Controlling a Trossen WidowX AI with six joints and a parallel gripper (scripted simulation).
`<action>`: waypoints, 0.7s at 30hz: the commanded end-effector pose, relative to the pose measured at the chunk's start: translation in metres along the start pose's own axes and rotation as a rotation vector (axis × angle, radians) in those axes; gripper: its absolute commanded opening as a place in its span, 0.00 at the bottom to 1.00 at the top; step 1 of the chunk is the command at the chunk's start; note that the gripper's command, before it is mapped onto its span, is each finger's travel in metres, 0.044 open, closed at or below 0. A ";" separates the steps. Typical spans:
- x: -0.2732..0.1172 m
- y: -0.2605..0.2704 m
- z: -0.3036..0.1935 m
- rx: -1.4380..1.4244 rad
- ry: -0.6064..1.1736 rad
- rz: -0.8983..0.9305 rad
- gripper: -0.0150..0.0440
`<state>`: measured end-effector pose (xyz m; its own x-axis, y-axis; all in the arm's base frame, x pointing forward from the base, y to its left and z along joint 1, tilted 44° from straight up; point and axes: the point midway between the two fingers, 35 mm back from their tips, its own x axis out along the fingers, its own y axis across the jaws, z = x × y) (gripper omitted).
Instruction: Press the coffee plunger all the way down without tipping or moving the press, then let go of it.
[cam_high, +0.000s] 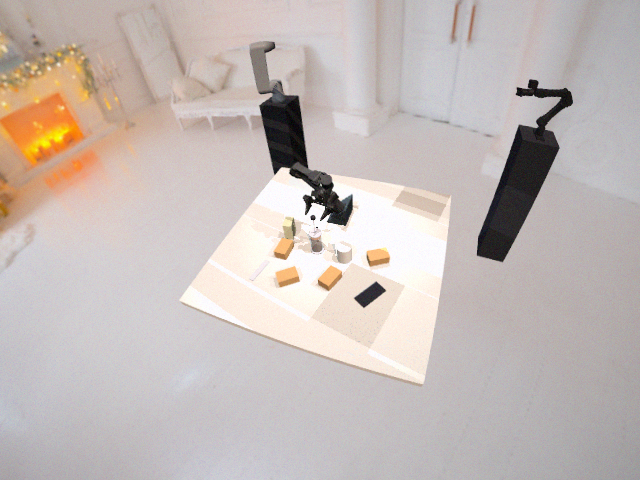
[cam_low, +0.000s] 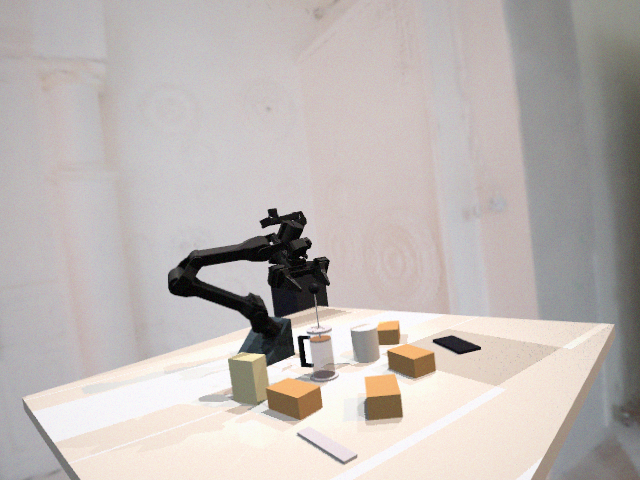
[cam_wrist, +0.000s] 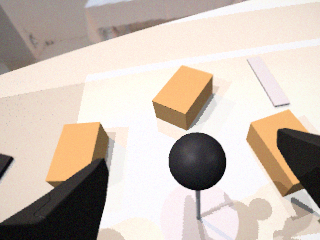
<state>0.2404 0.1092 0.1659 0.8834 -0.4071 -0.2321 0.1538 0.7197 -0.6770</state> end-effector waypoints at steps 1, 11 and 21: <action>0.002 -0.002 0.000 0.002 -0.005 0.000 0.96; 0.002 -0.002 0.000 0.002 -0.005 0.000 0.51; 0.002 -0.002 0.000 0.002 -0.005 0.000 0.45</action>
<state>0.2421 0.1069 0.1672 0.8849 -0.4066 -0.2273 0.1572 0.7201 -0.6758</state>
